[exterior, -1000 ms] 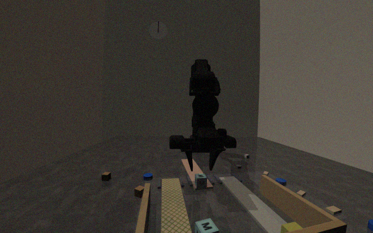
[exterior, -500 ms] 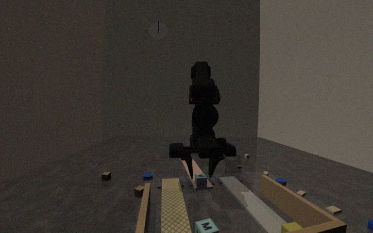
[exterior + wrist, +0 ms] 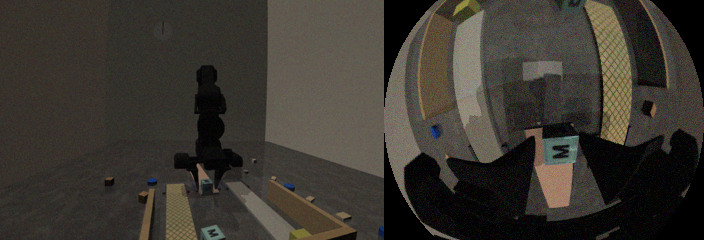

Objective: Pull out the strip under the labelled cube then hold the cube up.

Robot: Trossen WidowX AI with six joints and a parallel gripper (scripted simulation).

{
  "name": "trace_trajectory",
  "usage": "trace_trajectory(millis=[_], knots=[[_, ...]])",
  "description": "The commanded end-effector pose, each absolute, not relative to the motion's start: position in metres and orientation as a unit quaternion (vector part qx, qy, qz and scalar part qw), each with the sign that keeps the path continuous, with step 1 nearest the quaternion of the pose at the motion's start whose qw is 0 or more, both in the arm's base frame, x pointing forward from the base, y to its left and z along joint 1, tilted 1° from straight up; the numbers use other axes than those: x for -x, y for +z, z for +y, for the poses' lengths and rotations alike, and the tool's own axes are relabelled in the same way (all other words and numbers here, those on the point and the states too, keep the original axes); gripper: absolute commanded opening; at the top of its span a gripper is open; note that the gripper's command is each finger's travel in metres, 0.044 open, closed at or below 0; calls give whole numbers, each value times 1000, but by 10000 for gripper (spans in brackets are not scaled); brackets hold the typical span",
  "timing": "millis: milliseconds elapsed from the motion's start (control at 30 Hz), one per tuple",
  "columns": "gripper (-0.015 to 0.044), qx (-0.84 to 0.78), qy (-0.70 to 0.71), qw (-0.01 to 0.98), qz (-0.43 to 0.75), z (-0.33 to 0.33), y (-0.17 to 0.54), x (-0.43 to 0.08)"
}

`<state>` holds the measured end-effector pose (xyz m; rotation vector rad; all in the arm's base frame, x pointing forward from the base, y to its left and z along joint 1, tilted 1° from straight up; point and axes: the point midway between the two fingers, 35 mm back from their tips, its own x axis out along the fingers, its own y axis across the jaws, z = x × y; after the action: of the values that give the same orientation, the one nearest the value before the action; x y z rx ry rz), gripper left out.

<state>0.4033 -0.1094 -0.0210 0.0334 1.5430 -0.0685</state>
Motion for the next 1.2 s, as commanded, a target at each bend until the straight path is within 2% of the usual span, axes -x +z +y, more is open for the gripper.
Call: trace_trajectory(millis=[0,33,267,400,900,1167], knots=[[171,-15,-31,716,697,-109,-21,-403],[145,-15,-31,716,697,-109,-21,-403],[98,-15,-31,716,697,-109,-21,-403],[0,-15,-31,716,697,-109,-19,-401],[0,-16,-32,713,700,-93,18,-347],[0,-16,-32,713,700,-91,19,-340]])
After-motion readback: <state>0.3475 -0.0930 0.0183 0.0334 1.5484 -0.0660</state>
